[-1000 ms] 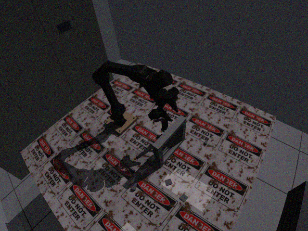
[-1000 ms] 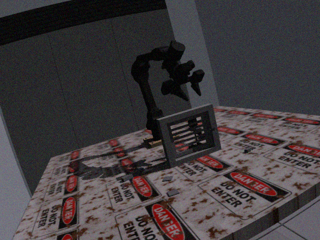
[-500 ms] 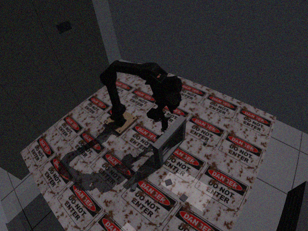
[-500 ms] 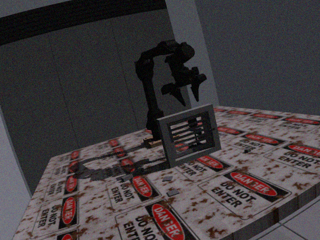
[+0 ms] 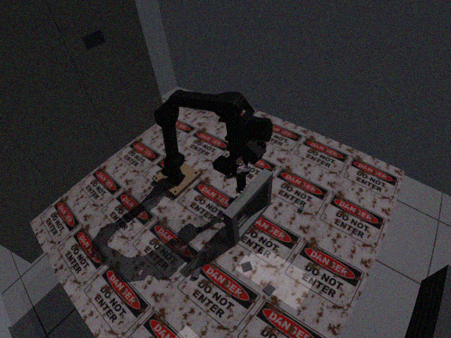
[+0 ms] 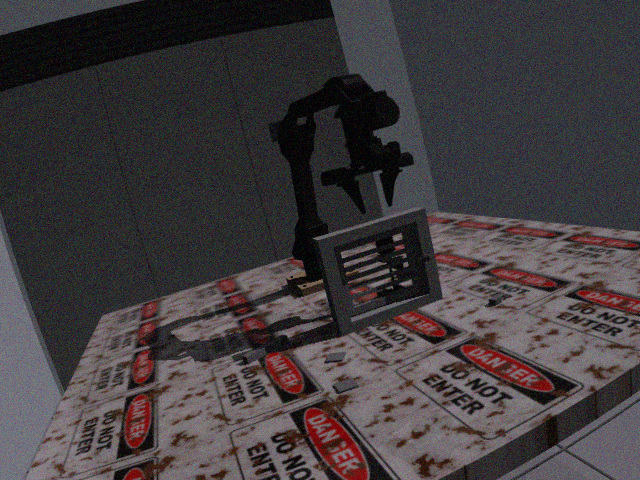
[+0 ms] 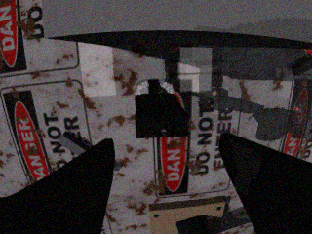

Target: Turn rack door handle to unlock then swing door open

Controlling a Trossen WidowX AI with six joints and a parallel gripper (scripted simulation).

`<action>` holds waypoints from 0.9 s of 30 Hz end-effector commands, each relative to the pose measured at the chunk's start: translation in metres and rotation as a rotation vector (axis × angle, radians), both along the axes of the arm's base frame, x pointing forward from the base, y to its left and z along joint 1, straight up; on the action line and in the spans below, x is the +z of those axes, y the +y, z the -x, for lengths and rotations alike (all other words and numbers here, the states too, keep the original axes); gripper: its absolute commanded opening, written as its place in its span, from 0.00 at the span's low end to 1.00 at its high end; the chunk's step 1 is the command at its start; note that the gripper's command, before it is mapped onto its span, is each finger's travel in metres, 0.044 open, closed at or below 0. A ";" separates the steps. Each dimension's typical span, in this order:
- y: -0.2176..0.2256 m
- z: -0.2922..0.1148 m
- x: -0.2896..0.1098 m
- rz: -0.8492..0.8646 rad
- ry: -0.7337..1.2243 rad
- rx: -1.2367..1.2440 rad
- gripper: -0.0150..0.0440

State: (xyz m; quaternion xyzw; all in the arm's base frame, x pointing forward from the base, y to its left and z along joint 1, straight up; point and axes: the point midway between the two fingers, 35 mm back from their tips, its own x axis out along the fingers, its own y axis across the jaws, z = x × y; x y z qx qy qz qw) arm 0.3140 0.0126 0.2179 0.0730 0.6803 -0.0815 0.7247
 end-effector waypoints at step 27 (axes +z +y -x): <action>0.000 -0.004 -0.047 -0.014 0.022 -0.005 0.73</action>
